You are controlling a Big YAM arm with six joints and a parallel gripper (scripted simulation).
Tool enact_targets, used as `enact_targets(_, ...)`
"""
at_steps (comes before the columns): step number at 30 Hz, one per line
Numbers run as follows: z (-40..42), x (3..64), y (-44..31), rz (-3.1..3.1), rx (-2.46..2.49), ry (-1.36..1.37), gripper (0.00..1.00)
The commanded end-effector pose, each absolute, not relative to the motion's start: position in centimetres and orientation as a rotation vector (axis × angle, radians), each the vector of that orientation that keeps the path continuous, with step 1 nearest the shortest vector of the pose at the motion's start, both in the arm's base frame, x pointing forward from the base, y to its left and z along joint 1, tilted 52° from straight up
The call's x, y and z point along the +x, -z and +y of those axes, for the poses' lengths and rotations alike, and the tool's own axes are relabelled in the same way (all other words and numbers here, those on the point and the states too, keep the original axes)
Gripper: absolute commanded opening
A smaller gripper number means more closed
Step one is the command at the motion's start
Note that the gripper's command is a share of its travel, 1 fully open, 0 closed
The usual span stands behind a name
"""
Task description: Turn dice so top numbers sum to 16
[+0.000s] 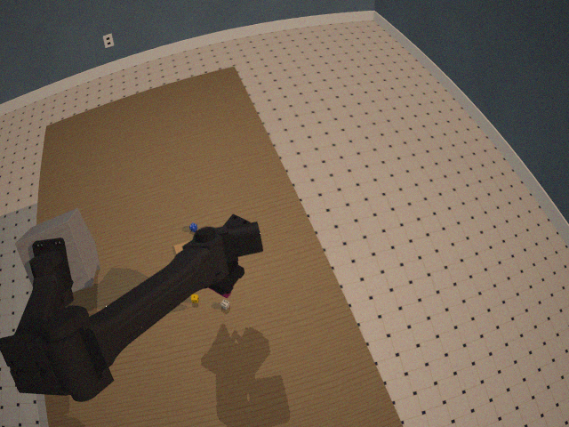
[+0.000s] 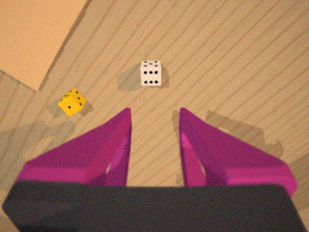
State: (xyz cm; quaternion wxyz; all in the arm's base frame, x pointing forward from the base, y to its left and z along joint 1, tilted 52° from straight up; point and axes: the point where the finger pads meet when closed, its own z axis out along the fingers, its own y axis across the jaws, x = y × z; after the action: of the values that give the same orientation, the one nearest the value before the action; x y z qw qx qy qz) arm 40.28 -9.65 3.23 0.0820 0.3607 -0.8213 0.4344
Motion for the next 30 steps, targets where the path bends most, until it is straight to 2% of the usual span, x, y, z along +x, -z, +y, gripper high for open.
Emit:
enact_targets(1,-10.3,40.3,-2.3,-2.438,1.090,-1.278,0.30)
enact_targets(30,-13.1,40.8,-0.1,-2.437,1.090,-1.279,0.30)
